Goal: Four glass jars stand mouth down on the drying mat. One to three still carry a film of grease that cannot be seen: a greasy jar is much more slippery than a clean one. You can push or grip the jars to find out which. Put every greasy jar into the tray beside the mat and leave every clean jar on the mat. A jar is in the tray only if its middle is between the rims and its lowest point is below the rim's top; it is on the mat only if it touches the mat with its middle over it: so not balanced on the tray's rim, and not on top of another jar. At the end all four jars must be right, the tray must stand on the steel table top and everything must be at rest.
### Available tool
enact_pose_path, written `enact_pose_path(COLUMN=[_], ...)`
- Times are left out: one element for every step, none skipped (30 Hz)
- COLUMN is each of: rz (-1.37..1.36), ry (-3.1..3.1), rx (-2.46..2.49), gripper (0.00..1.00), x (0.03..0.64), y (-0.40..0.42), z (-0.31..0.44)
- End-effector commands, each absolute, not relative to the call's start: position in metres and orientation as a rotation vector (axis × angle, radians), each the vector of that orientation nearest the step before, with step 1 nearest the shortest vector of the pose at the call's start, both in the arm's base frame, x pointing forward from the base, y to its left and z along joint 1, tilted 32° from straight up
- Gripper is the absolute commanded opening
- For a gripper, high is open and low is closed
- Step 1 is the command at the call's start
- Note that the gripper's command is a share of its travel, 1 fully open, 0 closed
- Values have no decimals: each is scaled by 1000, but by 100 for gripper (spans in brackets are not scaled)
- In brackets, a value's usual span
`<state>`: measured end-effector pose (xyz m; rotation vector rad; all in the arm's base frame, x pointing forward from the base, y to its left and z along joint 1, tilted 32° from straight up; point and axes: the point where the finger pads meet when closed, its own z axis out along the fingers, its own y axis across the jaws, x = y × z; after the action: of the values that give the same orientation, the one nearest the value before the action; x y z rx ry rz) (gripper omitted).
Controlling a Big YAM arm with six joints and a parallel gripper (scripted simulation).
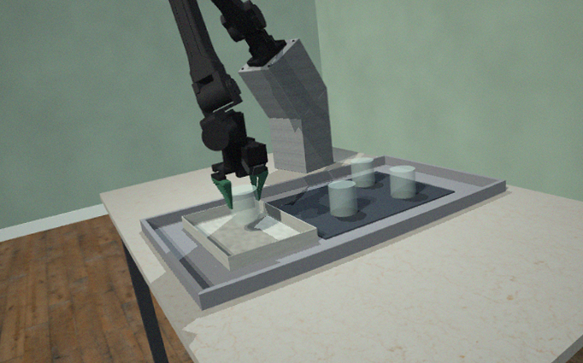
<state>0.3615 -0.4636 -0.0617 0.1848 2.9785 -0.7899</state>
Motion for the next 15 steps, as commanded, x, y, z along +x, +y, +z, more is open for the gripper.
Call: enact_pose_path(rz=[-831, -831, -831, -831, -831, -831, -831, -831, -831, -831, -831, -831, -831, -831, -831], ry=[2933, 2933, 2933, 2933, 2933, 2933, 2933, 2933, 2933, 2933, 2933, 2933, 2933, 2933, 2933], rx=[190, 190, 190, 190, 190, 190, 190, 190, 190, 190, 190, 190, 190, 190, 190], gripper=[0, 0, 0, 0, 0, 0, 0, 0, 0, 0, 0, 0, 0, 0, 0], x=[371, 371, 371, 371, 371, 371, 371, 371, 371, 371, 372, 372, 372, 372, 372], y=[-486, -486, -486, -486, -486, -486, -486, -487, -488, -488, -489, -490, -490, -490, -490], z=[-45, -45, -45, -45, -45, -45, -46, -47, -48, -49, -50, -51, -52, -52, -52])
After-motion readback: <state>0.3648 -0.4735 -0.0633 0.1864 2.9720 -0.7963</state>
